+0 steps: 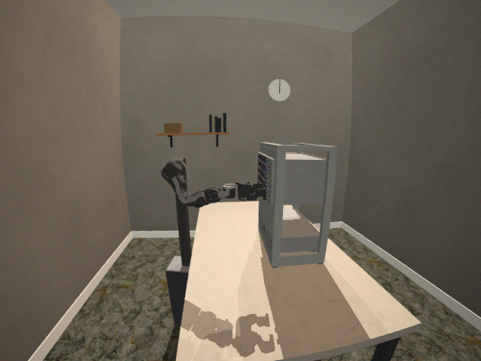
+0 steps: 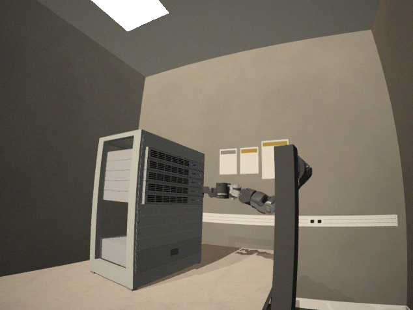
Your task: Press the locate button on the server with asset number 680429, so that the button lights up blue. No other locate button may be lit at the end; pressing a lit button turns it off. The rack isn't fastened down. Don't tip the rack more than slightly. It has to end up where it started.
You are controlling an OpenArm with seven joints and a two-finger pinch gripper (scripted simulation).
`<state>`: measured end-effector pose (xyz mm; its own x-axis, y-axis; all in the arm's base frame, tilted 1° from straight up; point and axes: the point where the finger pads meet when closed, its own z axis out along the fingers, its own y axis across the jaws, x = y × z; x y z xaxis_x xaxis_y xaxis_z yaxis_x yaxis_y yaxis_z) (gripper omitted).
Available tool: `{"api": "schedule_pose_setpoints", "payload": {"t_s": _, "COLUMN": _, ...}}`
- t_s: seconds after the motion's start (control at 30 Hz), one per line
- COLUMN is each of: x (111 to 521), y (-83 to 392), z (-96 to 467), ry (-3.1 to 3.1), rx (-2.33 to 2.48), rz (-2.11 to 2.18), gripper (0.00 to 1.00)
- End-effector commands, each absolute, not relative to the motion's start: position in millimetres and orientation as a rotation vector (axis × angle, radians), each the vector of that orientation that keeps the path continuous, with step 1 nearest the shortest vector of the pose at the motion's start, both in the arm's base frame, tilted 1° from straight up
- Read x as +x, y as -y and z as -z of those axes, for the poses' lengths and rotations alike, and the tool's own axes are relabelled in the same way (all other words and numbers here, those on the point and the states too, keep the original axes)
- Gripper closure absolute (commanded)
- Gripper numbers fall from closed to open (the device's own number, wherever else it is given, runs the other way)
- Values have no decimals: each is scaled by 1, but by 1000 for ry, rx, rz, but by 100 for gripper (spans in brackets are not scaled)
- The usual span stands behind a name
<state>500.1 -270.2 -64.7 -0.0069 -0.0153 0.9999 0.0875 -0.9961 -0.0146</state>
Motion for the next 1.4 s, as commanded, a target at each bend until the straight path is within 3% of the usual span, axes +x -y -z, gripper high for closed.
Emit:
{"api": "schedule_pose_setpoints", "payload": {"t_s": 0.0, "x": 501, "y": 268, "z": 63, "ry": 89, "rx": -2153, "rz": 2181, "gripper": 40}}
{"api": "schedule_pose_setpoints", "payload": {"t_s": 0.73, "x": 499, "y": 269, "z": 63, "ry": 89, "rx": -2153, "rz": 2181, "gripper": 40}}
{"api": "schedule_pose_setpoints", "payload": {"t_s": 1.37, "x": 461, "y": 272, "z": 63, "ry": 89, "rx": -2153, "rz": 2181, "gripper": 40}}
